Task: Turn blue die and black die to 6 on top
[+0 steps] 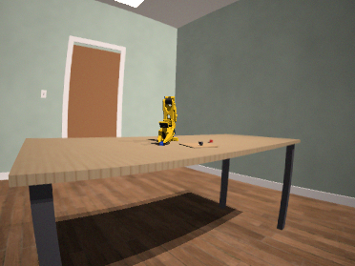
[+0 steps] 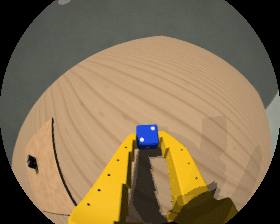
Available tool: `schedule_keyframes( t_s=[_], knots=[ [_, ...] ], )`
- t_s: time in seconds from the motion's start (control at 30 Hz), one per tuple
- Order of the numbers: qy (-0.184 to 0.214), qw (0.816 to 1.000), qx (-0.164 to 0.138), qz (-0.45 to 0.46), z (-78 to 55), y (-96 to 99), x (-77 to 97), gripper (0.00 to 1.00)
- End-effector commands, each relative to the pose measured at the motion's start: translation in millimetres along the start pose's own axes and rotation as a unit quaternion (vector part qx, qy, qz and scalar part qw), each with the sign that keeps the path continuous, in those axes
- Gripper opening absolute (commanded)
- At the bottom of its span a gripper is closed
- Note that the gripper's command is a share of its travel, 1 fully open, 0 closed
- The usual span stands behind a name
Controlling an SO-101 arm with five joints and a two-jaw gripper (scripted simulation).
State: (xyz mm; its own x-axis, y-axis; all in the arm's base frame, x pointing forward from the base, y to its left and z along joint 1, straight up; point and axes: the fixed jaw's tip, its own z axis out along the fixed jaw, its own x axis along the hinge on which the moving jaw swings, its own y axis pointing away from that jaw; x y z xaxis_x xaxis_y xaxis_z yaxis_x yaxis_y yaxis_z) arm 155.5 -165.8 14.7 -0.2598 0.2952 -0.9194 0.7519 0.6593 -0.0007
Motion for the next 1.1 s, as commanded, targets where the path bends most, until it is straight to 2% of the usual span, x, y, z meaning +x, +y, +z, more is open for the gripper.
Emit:
schedule_keyframes(
  t_s=[0.0, 0.5, 0.83, 1.07],
  knots=[
    [-0.020, 1.000, -0.003, -0.004, 2.0, 1.5, -7.1, 0.00],
    [-0.020, 1.000, -0.003, -0.004, 2.2, 1.5, -6.5, 0.00],
    [-0.020, 1.000, -0.003, -0.004, 2.2, 1.5, -6.5, 0.07],
    [-0.020, 1.000, -0.003, -0.004, 2.2, 1.5, -6.5, 0.08]
  ],
)
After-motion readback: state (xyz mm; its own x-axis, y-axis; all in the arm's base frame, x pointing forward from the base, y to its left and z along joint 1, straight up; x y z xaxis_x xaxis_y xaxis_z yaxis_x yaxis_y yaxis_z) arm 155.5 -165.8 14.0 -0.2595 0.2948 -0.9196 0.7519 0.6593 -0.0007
